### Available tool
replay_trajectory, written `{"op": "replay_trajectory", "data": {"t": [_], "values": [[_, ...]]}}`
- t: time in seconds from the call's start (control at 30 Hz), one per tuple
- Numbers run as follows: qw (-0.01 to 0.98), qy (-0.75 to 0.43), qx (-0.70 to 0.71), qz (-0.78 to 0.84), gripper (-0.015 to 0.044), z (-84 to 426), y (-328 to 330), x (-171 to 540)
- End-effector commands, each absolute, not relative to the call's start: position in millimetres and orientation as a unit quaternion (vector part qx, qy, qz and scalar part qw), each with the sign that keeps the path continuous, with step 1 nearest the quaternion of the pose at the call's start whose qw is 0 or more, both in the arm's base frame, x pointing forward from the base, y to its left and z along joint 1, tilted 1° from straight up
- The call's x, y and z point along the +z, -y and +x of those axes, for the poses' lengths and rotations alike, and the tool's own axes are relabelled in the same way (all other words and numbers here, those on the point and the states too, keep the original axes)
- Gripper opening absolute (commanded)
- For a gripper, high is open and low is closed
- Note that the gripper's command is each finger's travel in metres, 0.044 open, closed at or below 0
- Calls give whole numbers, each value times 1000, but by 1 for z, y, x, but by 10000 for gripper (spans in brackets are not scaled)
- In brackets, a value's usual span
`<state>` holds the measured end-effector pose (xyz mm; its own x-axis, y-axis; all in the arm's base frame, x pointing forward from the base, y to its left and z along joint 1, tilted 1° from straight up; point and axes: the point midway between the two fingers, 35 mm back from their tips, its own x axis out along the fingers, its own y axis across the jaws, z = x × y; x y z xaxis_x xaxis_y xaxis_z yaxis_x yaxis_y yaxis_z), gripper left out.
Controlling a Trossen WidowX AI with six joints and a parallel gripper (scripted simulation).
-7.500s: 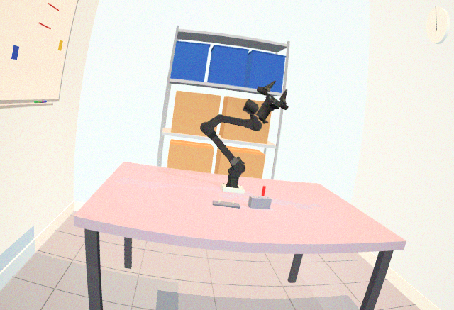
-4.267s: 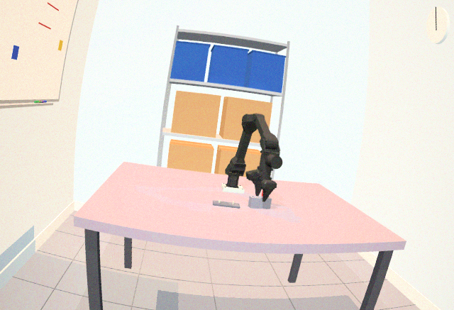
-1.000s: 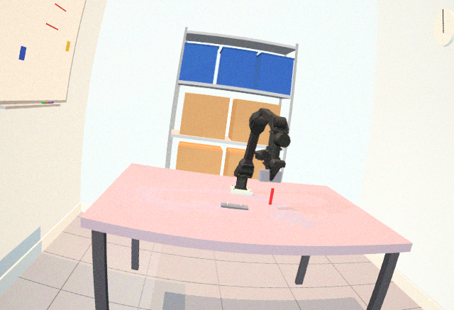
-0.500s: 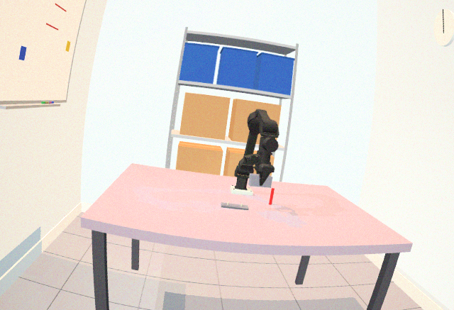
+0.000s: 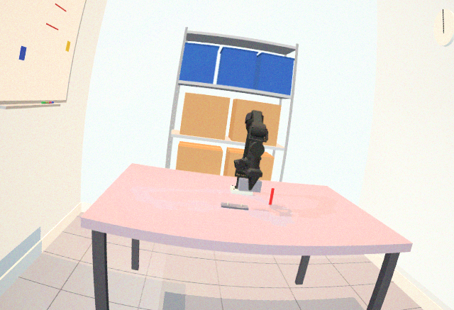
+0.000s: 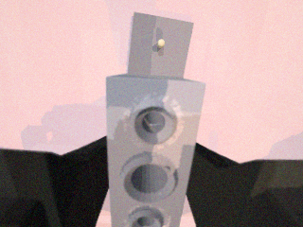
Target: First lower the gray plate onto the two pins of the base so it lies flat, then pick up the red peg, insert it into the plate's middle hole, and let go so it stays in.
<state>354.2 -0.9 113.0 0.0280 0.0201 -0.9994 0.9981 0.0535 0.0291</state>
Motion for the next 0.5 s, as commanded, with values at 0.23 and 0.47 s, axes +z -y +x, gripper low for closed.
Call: {"op": "replay_trajectory", "data": {"t": [0.23, 0.47], "values": [[505, -501, -485, 510, 0, 353, 31, 94], [497, -493, -493, 517, 0, 350, 51, 83]]}}
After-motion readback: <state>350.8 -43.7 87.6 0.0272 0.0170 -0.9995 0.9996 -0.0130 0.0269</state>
